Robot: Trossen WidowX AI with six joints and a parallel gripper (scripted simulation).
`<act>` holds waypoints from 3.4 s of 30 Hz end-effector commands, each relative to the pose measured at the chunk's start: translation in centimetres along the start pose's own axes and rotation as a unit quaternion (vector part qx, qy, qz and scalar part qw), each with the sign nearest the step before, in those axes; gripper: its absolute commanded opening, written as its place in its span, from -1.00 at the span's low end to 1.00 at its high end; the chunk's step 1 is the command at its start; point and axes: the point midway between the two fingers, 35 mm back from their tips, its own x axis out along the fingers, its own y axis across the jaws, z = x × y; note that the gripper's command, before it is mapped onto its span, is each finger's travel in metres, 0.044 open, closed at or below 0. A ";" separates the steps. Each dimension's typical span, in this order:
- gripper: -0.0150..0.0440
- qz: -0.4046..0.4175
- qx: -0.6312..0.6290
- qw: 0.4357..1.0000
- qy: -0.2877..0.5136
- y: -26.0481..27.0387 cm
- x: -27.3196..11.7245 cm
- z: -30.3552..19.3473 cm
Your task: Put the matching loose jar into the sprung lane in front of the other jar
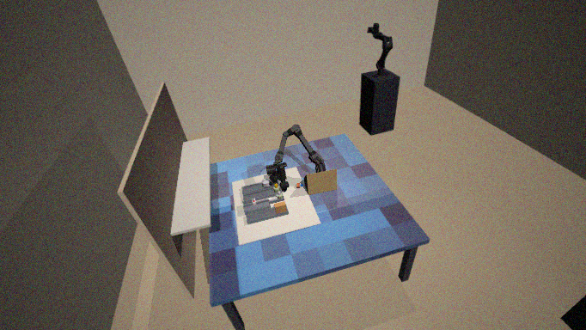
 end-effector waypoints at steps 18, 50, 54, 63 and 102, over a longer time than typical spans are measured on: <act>-0.49 0.011 -0.019 1.000 0.003 1.0 0.1 -0.4; -0.49 0.001 -0.004 1.000 0.005 1.2 -9.9 -0.2; -0.49 0.002 -0.002 1.000 0.006 3.1 -8.6 0.1; -0.49 0.002 -0.003 1.000 0.005 7.4 -5.4 0.1; -0.49 0.001 -0.003 1.000 0.004 8.1 -2.5 0.9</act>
